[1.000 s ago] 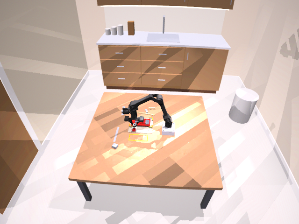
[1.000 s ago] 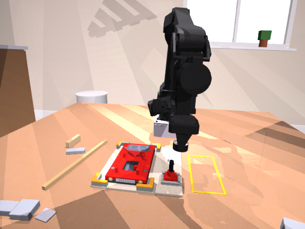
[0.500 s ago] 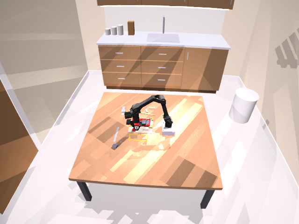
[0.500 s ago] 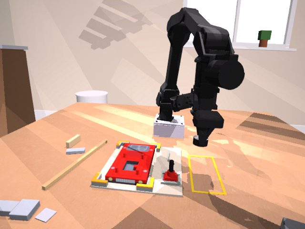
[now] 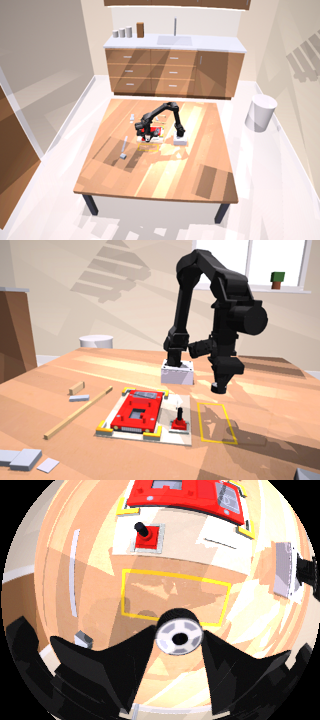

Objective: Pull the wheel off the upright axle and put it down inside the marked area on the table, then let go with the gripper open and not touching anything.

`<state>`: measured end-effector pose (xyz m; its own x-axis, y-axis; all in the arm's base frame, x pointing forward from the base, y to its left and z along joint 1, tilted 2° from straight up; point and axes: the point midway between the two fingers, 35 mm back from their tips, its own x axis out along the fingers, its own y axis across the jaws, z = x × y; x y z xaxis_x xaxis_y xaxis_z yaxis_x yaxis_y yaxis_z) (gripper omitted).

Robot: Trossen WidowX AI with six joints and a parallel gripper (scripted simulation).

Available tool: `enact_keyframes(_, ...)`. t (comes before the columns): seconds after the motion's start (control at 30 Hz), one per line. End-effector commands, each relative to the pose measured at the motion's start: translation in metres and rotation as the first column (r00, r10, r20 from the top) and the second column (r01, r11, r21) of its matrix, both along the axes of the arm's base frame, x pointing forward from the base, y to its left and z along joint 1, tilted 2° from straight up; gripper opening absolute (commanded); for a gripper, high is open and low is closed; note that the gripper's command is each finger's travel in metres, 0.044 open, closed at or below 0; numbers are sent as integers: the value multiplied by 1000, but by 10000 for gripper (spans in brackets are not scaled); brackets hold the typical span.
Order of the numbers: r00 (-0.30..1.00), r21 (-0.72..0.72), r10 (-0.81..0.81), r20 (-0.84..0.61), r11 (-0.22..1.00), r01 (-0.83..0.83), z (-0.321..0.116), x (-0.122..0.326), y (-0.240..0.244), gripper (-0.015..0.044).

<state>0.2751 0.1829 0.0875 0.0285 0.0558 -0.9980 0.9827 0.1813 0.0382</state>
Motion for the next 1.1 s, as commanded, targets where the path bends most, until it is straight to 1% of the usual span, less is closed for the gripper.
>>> enact_keyframes(0.0, 1000, -5, -5, -1, 1000, 5, -9, 0, 0, 0)
enact_keyframes(0.13, 1000, -5, -5, -1, 1000, 5, -24, 1, 2, 0)
enact_keyframes(0.47, 1000, -5, -5, -2, 1000, 5, -89, 2, 4, 0)
enact_keyframes(0.6, 1000, -5, -5, -2, 1000, 5, -93, 1, 4, 0)
enact_keyframes(0.63, 1000, -6, 1, -9, 1000, -1, -88, 0, 4, 26)
enact_keyframes(0.97, 1000, -6, 0, -9, 1000, 0, -86, 0, 4, 289)
enact_keyframes(1.0, 1000, -6, 0, -8, 1000, 0, -82, 1, 4, 300)
enact_keyframes(1.07, 1000, -5, -1, -7, 1000, 1, -70, 1, 3, 300)
